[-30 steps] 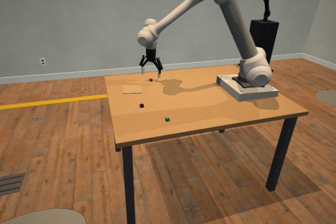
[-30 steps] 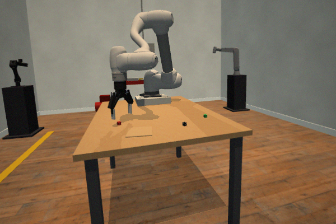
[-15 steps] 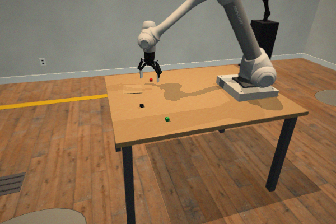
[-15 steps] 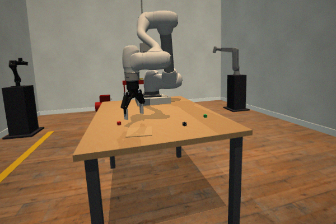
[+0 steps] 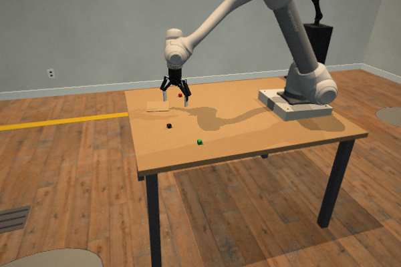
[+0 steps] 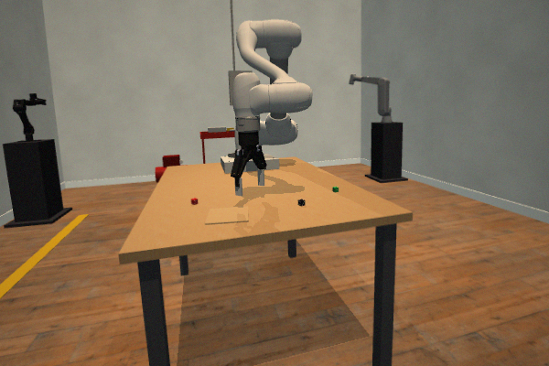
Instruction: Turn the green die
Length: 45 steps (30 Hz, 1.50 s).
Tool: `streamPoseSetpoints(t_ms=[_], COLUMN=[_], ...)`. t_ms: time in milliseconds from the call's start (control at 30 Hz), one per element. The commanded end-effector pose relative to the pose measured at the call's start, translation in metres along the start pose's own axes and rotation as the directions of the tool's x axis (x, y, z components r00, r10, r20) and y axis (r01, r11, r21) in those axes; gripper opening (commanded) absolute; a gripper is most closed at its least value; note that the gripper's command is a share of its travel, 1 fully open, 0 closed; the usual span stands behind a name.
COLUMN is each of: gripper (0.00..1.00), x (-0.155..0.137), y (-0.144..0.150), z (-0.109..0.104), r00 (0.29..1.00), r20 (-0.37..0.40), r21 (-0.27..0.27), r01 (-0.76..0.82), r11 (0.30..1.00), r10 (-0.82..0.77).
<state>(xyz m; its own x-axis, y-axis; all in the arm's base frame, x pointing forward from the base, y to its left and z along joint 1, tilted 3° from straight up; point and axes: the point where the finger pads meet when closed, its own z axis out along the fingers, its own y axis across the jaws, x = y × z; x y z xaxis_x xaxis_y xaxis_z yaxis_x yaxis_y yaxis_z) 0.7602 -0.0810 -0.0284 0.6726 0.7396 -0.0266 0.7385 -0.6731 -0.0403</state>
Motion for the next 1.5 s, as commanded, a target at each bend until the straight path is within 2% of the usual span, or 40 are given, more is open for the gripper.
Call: streamPoseSetpoints(t_ms=[0,467,533,767,1033,1467], gripper=[1.00,1.00,1.00,1.00,1.00,1.00], x=[0.011,0.115,0.115,0.148,0.167,0.170], y=[-0.004,-0.048,-0.048,-0.063,-0.071,-0.072], z=[0.000,0.000,0.000,0.000,0.000,0.000], r00=[1.000,1.000,1.000,1.000,1.000,1.000], r20=[0.000,0.000,0.000,0.000,0.000,0.000], r21=[0.000,0.000,0.000,0.000,0.000,0.000], r01=[0.000,0.000,0.000,0.000,0.000,0.000], r11=[1.000,1.000,1.000,1.000,1.000,1.000], r10=[0.000,0.000,0.000,0.000,0.000,0.000])
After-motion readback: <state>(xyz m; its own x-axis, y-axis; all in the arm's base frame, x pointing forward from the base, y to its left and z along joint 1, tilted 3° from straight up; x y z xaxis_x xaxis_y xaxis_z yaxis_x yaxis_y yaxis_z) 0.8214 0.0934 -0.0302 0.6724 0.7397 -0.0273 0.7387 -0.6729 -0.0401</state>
